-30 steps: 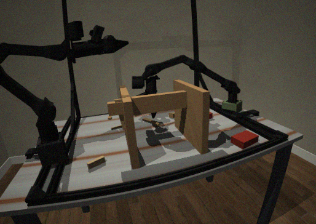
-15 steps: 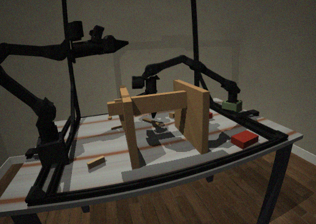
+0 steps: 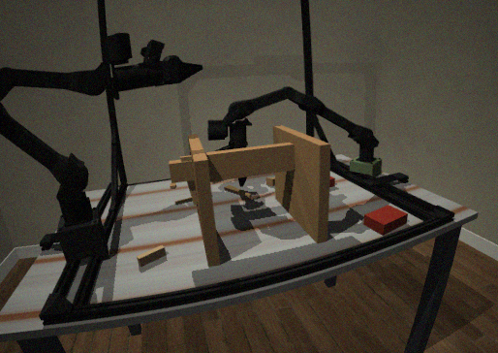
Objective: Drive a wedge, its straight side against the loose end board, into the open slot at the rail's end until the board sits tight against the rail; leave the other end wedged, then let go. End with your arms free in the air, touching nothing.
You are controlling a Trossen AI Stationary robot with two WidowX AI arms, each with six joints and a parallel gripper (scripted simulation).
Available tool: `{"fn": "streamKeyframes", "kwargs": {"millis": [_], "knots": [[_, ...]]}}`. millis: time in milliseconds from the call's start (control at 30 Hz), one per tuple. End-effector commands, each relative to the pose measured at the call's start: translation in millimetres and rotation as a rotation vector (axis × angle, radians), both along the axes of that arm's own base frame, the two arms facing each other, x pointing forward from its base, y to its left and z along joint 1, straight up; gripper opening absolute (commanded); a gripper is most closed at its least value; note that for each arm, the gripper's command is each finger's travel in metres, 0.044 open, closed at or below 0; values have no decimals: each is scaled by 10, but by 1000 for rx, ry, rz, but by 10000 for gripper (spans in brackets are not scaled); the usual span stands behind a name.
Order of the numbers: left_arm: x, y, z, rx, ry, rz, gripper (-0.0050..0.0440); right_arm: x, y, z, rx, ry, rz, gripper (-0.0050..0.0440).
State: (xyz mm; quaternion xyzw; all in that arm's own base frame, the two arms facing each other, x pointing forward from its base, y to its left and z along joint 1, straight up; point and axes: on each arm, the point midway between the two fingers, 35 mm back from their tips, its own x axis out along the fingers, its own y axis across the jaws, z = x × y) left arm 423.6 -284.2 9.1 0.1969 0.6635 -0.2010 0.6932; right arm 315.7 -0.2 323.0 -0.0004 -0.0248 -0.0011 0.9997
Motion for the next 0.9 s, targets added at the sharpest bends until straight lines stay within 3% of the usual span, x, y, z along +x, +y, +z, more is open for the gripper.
{"fn": "streamKeyframes", "kwargs": {"millis": [0, 100, 200, 433, 500, 633, 867], "knots": [[17, -6, 16, -3, -6, -1, 416, 0, 2, -1, 1, 0, 2, 440], [27, -39, 13, -21, -9, -71, 344, 0, 2, -1, 1, 0, 2, 440], [57, -137, 11, -73, -25, -279, 286, 0, 2, -1, 1, 0, 2, 440], [124, -359, 31, -184, -107, -742, 286, 0, 2, -1, 1, 0, 2, 440], [124, -359, 31, -184, -107, -742, 286, 0, 2, -1, 1, 0, 2, 440], [147, -434, 46, -214, -154, -928, 286, 0, 2, -1, 1, 0, 2, 440], [142, -435, -32, -215, -146, -940, 286, 0, 2, -1, 1, 0, 2, 440]]}}
